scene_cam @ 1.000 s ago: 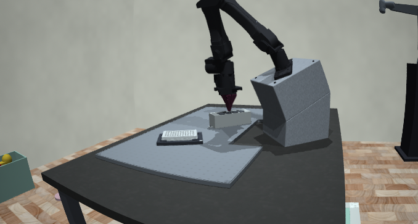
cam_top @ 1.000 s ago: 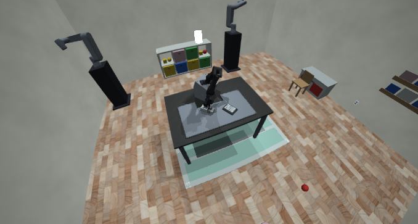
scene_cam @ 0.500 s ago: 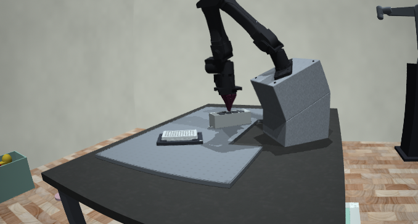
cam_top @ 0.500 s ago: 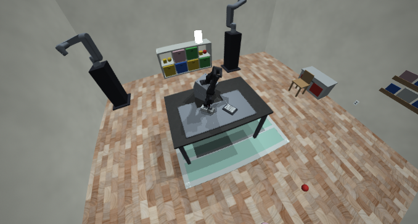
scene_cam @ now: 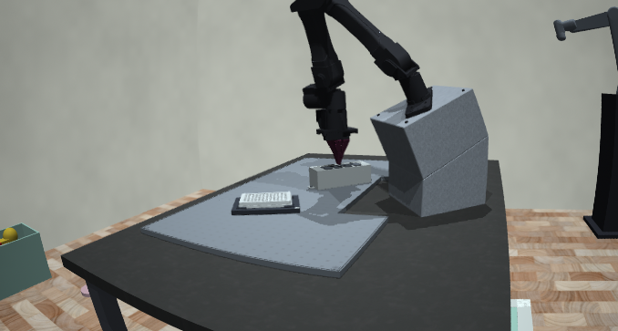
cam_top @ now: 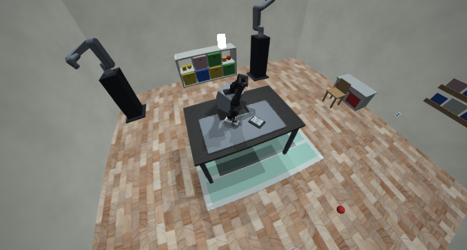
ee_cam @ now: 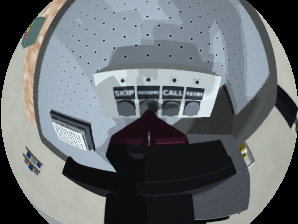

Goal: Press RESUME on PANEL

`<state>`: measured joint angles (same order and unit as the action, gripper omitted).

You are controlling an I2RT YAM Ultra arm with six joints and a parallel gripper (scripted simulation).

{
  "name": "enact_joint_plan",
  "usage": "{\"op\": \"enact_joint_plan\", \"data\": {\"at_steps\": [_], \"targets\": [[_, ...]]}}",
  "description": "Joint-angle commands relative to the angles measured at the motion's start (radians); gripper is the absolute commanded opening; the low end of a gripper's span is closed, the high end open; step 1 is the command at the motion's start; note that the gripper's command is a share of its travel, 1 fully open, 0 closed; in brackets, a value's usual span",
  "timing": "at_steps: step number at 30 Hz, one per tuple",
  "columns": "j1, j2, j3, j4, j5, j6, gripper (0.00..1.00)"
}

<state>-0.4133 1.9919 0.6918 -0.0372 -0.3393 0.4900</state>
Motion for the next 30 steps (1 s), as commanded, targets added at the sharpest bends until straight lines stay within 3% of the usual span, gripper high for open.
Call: {"op": "enact_joint_plan", "data": {"at_steps": [1,30], "targets": [[-0.003,0.002,0.026,0.017,0.011,0.004,0.00],[0.001,0.015,0.026,0.020,0.011,0.007,0.00]]}}
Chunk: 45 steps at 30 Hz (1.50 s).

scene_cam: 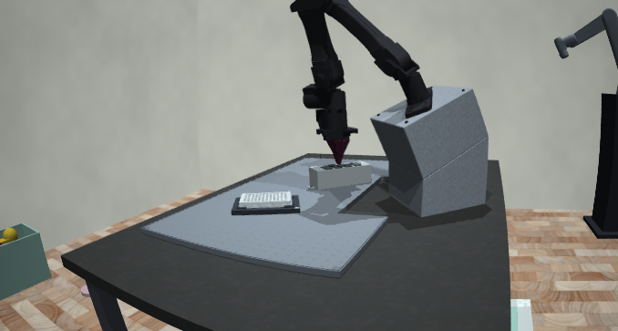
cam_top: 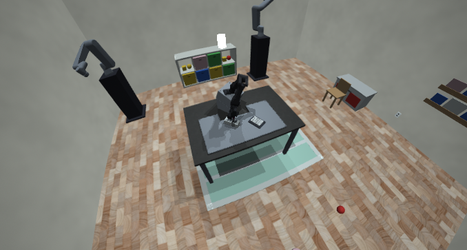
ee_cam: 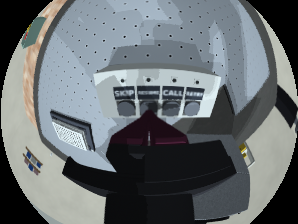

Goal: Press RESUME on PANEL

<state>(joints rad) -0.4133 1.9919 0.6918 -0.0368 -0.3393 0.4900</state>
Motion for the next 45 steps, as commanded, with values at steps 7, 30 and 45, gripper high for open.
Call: {"op": "enact_joint_plan", "data": {"at_steps": [7,30,45], "targets": [[0.001,0.022,0.027,0.026,0.012,0.008,0.00],[0.017,0.051,0.031,0.054,0.011,0.018,0.00],[0.023,0.070,0.034,0.072,0.013,0.023,0.00]]}}
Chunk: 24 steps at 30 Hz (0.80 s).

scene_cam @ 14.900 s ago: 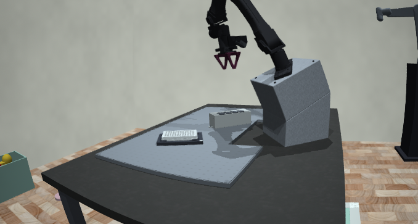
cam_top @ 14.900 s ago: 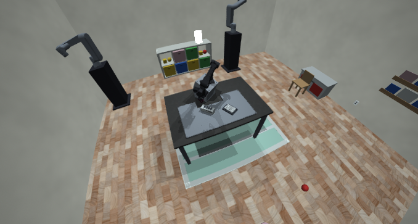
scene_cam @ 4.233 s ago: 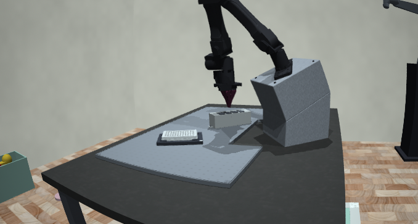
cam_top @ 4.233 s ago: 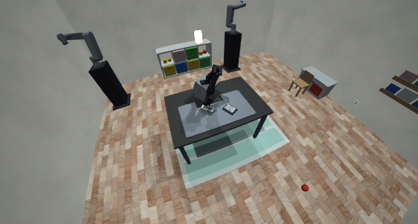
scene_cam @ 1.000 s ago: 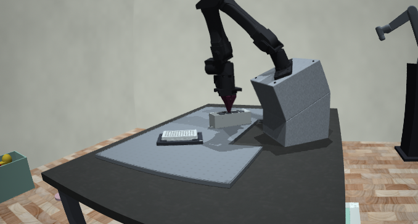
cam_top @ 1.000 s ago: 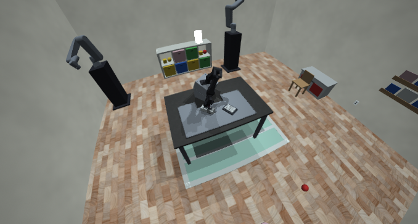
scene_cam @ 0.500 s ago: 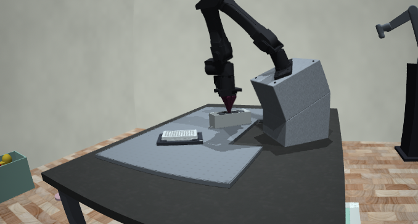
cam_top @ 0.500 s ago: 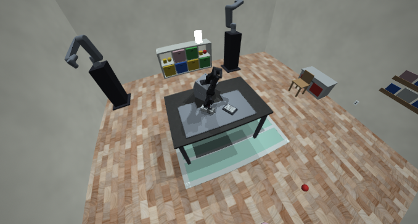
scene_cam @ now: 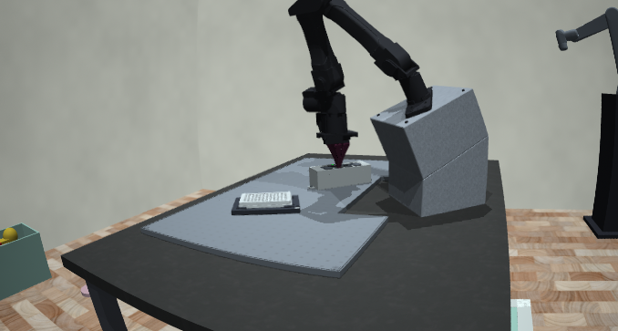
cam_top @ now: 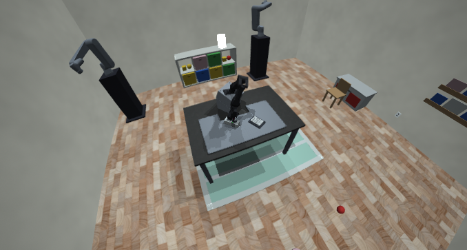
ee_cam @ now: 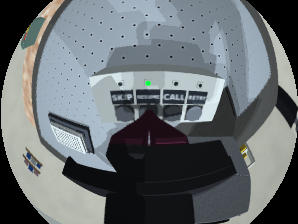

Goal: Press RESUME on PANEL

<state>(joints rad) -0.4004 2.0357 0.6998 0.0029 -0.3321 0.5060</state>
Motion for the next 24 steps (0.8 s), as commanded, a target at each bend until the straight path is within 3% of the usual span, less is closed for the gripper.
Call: {"op": "enact_joint_plan", "data": {"at_steps": [1,24], "targets": [[0.011,0.027,0.026,0.033,0.006,0.008,0.00],[0.016,0.042,0.028,0.048,0.009,0.012,0.00]]}}
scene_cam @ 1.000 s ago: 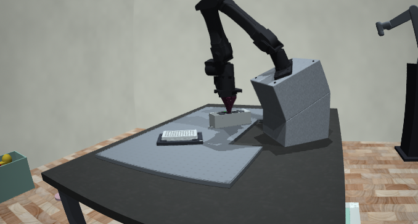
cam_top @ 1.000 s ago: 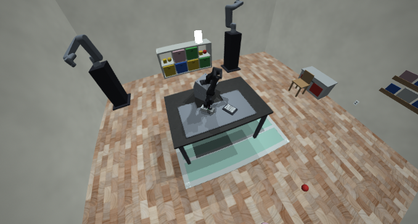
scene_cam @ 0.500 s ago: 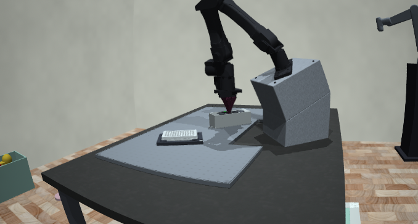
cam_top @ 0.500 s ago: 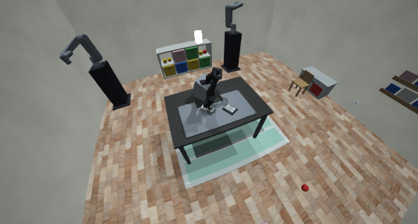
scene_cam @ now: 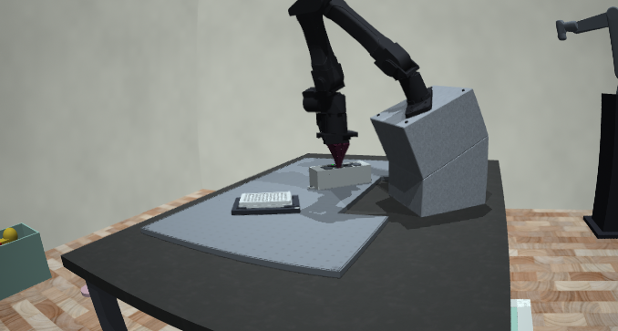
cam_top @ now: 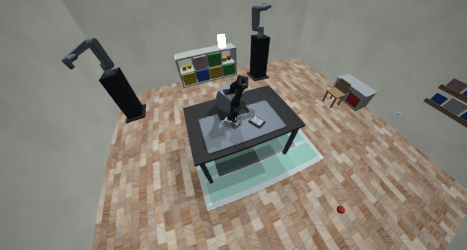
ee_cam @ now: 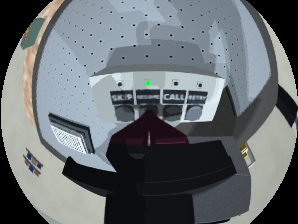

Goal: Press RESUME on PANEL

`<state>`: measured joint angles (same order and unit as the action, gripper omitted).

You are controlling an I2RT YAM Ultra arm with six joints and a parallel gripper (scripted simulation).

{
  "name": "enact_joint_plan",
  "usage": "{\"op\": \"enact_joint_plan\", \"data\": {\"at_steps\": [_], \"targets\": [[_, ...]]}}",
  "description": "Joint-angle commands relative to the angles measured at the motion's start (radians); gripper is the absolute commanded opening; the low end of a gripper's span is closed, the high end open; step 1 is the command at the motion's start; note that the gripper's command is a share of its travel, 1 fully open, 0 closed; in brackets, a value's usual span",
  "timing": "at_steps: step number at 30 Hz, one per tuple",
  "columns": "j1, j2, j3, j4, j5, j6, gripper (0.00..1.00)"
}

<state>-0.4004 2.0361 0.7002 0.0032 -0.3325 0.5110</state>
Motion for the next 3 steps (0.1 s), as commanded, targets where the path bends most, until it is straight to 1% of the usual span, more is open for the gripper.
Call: {"op": "enact_joint_plan", "data": {"at_steps": [1,3], "targets": [[0.016,0.042,0.027,0.048,0.009,0.007,0.00],[0.016,0.042,0.027,0.048,0.009,0.007,0.00]]}}
